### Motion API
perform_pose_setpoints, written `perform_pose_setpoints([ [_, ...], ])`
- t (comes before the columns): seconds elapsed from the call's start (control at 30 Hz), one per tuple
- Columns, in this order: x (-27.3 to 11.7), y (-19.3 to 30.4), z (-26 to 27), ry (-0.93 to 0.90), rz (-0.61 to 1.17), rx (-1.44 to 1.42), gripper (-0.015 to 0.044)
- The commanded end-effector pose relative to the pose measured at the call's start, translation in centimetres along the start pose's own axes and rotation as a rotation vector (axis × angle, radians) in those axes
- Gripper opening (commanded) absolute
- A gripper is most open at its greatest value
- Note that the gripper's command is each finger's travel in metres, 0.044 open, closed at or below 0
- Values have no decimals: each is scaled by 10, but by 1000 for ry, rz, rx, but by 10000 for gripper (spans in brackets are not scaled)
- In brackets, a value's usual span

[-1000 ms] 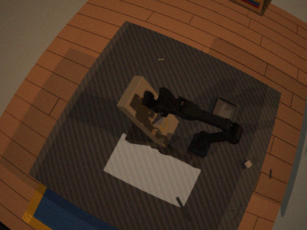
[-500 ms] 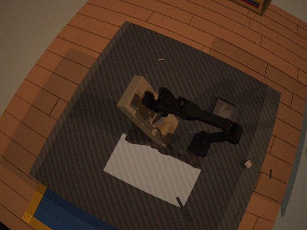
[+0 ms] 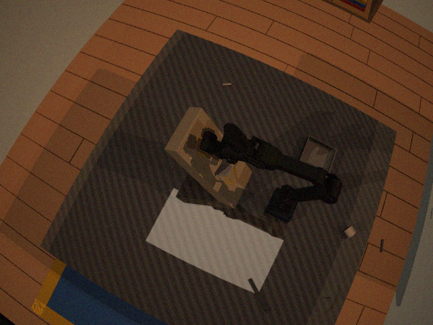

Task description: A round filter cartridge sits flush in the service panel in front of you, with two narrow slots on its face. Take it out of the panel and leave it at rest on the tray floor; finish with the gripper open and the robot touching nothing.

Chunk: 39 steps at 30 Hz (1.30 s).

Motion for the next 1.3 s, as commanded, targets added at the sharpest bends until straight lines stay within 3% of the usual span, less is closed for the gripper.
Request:
perform_pose_setpoints([
  [0.0, 6, 0, 1, -2, 4, -102, 0],
  [1.27, 8, 0, 1, -5, 2, -1412, 0],
])
Point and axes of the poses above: the point midway between the two fingers, 35 mm back from their tips, its own x axis out along the fingers, its own z axis across the jaws, y = z × x, the point moved 10 cm from there along -x, back along the fingers, and after that the axes turned 1 degree about -x, right-handed, at the moved point
